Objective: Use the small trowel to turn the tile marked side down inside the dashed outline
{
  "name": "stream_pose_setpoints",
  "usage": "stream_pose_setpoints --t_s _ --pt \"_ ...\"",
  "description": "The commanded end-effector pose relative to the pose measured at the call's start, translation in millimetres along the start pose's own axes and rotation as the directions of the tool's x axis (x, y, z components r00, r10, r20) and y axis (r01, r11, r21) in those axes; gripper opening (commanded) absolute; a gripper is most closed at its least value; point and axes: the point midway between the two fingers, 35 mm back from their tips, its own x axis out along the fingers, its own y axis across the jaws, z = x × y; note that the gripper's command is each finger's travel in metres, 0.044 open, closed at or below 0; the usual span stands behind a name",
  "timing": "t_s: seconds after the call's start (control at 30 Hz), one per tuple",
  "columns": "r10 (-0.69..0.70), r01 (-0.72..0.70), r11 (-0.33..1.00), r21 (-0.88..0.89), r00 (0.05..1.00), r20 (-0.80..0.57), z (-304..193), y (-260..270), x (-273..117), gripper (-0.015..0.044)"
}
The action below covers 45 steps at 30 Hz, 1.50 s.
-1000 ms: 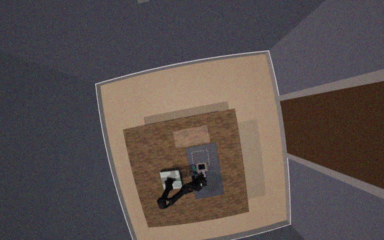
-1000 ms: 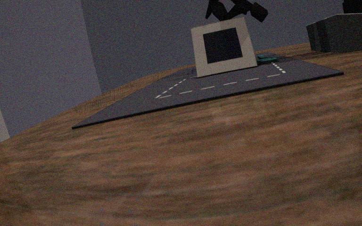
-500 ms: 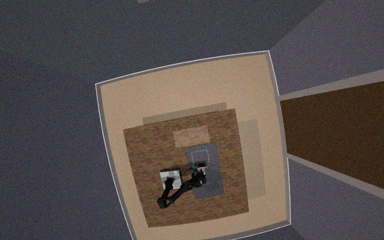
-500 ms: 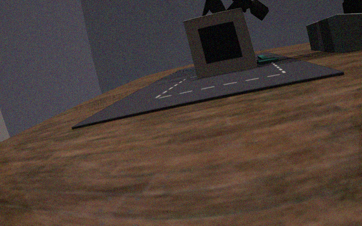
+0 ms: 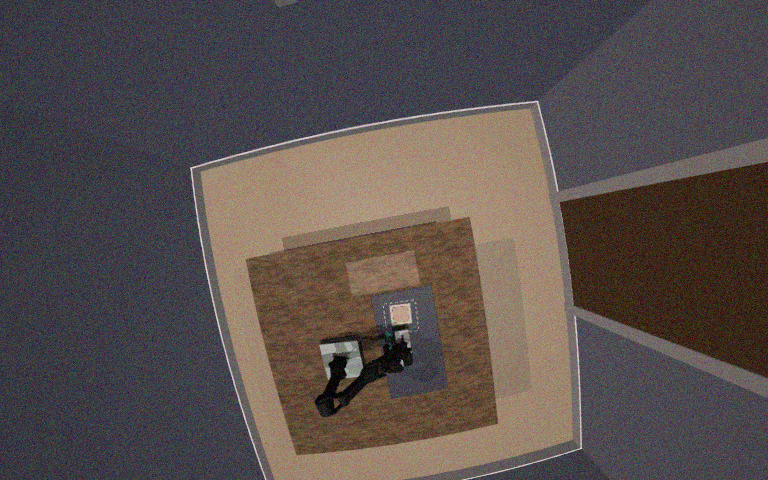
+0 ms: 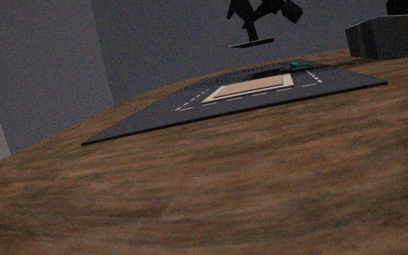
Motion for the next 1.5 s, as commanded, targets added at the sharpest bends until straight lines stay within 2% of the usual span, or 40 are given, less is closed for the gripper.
stream_pose_setpoints --t_s 0.0,0.5,1.47 --pt "0.016 -0.016 1.000 0.001 1.000 0.000 10 11 -4 0.0000" --pt "0.018 -0.018 1.000 -0.002 1.000 0.002 56 27 -20 0.0000" --pt "0.018 -0.018 1.000 -0.002 1.000 0.002 56 27 -20 0.0000"
